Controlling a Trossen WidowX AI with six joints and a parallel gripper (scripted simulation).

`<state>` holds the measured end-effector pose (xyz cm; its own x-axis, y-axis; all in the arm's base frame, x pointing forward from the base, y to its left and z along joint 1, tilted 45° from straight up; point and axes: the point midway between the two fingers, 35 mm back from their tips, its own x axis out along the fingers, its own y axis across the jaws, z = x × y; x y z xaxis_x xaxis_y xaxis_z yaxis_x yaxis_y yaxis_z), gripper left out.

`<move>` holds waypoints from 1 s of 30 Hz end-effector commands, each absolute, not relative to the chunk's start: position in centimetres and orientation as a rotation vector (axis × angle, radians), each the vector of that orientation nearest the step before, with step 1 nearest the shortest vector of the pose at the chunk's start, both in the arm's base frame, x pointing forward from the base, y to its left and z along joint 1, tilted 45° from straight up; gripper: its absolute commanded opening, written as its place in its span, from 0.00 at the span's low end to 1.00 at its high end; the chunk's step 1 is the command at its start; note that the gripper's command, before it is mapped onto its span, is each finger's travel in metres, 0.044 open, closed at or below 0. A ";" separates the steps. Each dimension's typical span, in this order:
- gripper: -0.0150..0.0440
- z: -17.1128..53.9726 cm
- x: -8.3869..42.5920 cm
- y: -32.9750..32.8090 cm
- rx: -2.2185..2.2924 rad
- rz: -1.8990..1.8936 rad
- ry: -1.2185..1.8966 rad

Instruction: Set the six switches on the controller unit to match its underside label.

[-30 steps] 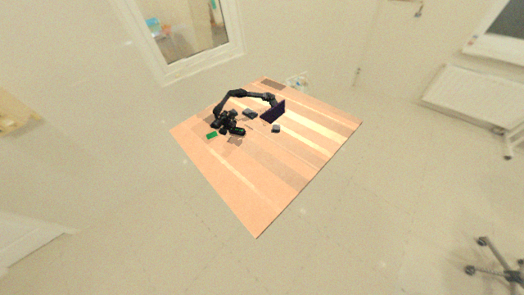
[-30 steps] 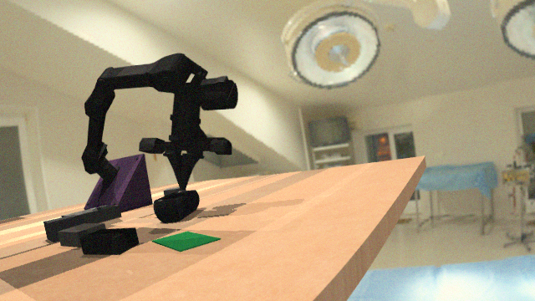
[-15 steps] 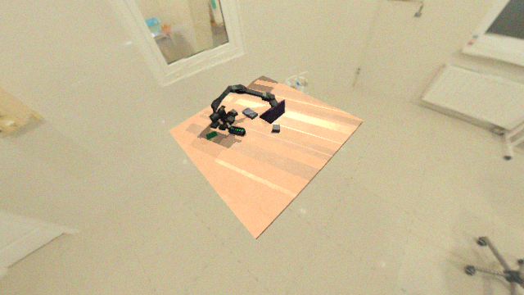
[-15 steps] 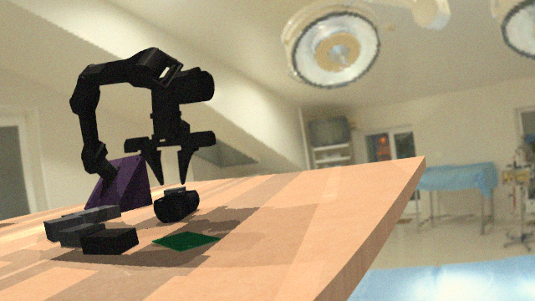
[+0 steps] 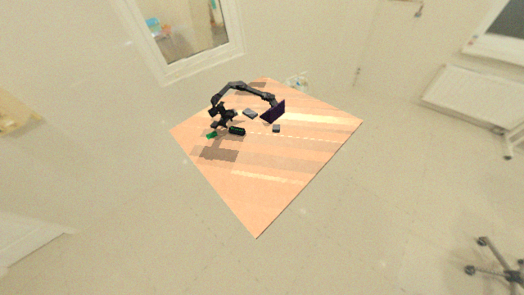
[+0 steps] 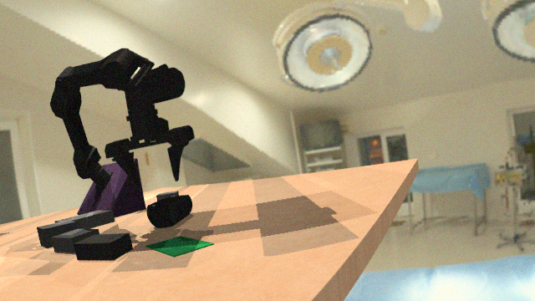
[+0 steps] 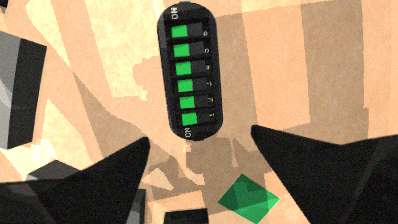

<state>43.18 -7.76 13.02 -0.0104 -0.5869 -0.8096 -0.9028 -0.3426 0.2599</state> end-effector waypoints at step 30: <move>1.00 9.2 43.4 -11.5 -1.924 1.301 1.551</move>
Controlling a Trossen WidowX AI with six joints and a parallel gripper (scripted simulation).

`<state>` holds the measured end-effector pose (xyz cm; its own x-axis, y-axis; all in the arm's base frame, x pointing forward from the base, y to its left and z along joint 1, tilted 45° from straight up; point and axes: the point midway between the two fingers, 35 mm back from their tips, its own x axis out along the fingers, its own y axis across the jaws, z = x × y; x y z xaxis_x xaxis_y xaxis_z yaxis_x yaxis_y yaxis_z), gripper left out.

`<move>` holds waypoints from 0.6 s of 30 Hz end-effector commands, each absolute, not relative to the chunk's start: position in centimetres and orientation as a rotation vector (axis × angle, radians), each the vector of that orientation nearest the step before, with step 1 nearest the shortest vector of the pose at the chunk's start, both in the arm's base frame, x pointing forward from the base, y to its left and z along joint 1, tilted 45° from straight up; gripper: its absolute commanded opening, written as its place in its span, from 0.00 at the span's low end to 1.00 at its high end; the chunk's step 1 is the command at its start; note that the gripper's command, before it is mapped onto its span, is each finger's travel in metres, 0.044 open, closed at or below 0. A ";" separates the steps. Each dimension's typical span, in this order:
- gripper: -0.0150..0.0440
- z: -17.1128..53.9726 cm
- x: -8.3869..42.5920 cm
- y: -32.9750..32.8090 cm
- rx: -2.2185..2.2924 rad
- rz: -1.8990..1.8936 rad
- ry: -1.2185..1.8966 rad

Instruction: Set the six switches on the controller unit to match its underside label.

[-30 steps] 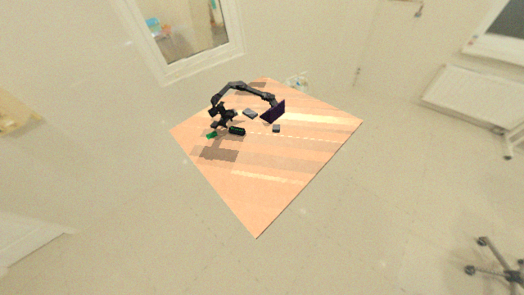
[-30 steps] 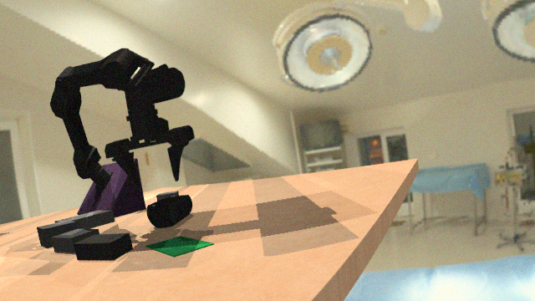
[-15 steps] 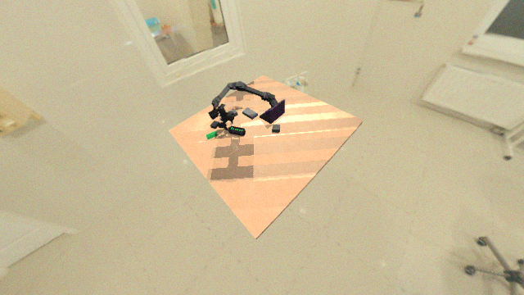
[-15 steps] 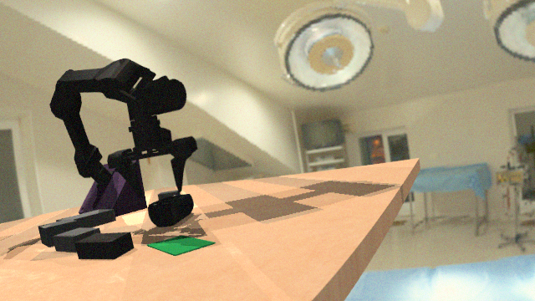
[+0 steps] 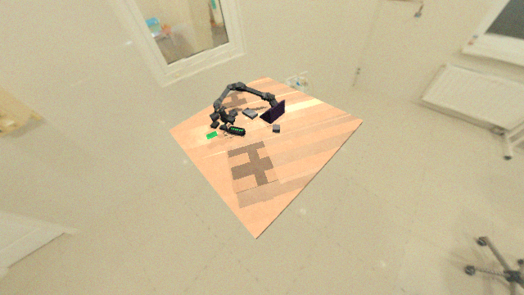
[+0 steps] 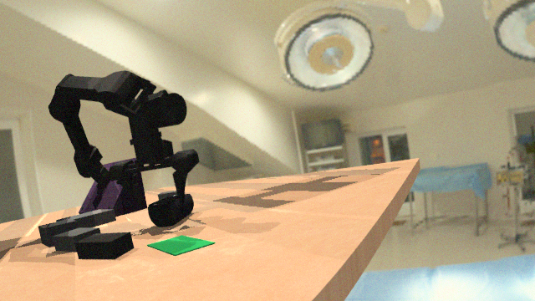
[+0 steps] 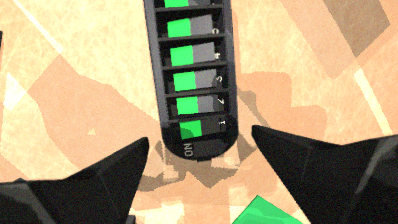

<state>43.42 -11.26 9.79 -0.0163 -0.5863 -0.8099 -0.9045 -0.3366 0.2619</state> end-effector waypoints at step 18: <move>0.81 8.9 43.4 -11.8 -1.924 1.302 1.552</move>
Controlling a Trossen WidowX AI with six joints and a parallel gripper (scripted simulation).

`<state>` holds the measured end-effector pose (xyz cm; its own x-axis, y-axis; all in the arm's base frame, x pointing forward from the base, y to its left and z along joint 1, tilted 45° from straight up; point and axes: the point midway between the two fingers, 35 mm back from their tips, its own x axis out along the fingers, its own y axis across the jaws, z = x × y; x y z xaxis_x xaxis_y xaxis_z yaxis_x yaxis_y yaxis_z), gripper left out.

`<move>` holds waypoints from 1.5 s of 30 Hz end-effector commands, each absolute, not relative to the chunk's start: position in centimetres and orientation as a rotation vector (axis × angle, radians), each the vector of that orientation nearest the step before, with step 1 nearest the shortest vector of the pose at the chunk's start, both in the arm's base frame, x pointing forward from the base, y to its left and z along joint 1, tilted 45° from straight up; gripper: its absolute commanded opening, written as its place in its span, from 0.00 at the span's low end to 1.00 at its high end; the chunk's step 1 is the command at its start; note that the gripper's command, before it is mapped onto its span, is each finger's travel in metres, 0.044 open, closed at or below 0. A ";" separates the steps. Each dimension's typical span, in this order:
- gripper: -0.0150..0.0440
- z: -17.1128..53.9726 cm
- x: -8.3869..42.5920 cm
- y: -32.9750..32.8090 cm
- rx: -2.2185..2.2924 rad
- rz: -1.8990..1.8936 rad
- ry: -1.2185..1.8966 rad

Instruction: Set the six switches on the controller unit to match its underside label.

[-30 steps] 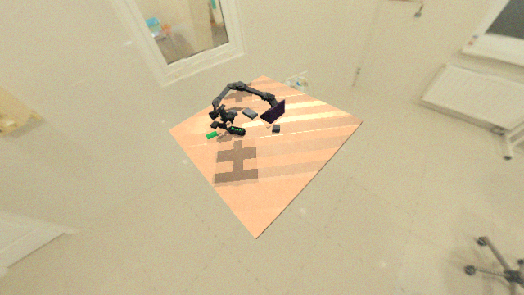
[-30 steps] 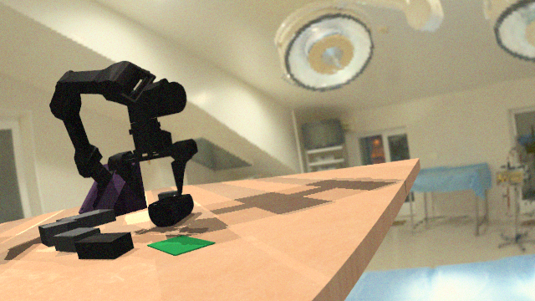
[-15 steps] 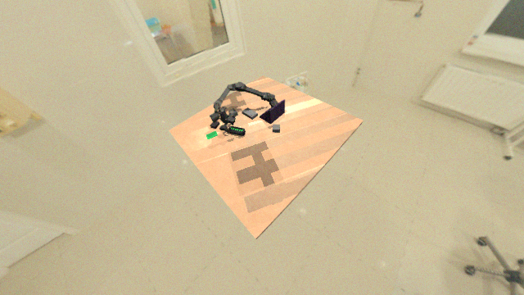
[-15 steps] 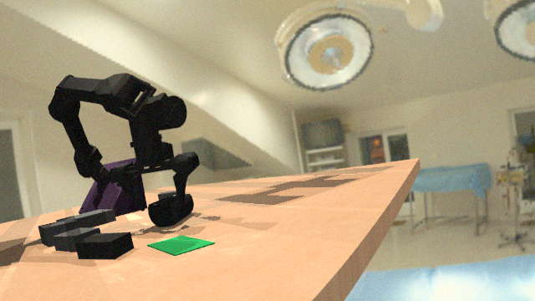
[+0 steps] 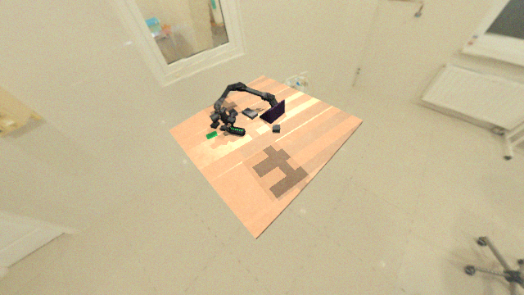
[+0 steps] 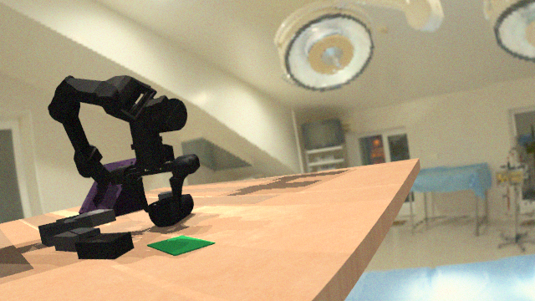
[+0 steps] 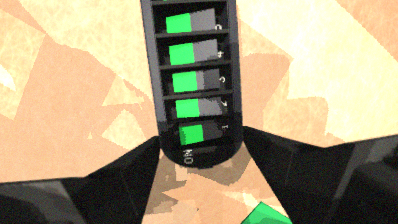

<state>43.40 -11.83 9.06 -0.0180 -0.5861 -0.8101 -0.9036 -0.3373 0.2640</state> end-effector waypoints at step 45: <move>0.82 9.8 42.8 -9.7 -1.952 1.279 1.566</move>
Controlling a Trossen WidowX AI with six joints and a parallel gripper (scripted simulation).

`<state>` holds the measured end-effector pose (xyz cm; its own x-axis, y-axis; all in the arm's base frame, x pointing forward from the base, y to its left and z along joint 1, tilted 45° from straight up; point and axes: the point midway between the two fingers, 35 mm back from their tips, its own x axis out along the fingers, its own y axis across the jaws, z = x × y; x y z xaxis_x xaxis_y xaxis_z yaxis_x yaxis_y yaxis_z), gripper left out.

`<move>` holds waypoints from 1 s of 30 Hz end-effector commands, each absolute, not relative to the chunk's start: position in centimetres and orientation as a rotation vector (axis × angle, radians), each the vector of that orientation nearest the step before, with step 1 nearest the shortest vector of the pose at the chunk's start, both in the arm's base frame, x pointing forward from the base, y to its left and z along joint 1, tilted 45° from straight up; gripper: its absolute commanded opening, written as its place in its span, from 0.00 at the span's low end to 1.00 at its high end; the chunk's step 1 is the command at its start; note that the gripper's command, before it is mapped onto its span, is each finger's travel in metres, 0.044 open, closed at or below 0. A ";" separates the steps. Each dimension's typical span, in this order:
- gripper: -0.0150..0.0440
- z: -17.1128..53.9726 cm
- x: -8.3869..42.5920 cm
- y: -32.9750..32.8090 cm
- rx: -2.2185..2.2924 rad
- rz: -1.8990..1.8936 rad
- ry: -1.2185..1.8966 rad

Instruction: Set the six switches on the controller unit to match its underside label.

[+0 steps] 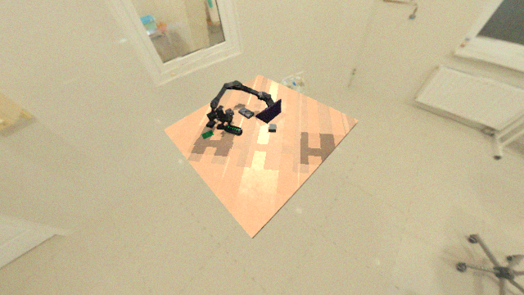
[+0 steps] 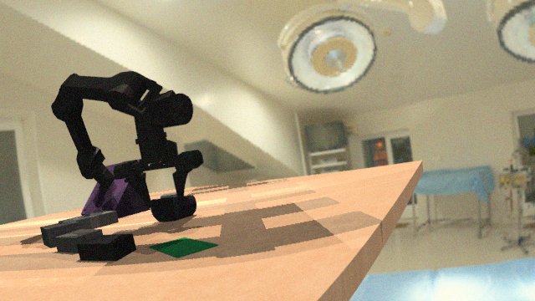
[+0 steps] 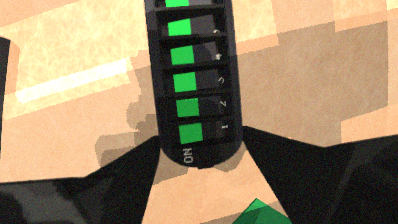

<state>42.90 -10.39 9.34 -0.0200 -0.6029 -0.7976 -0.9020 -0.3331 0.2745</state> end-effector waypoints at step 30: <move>0.82 10.2 42.3 -7.9 -1.994 1.244 1.587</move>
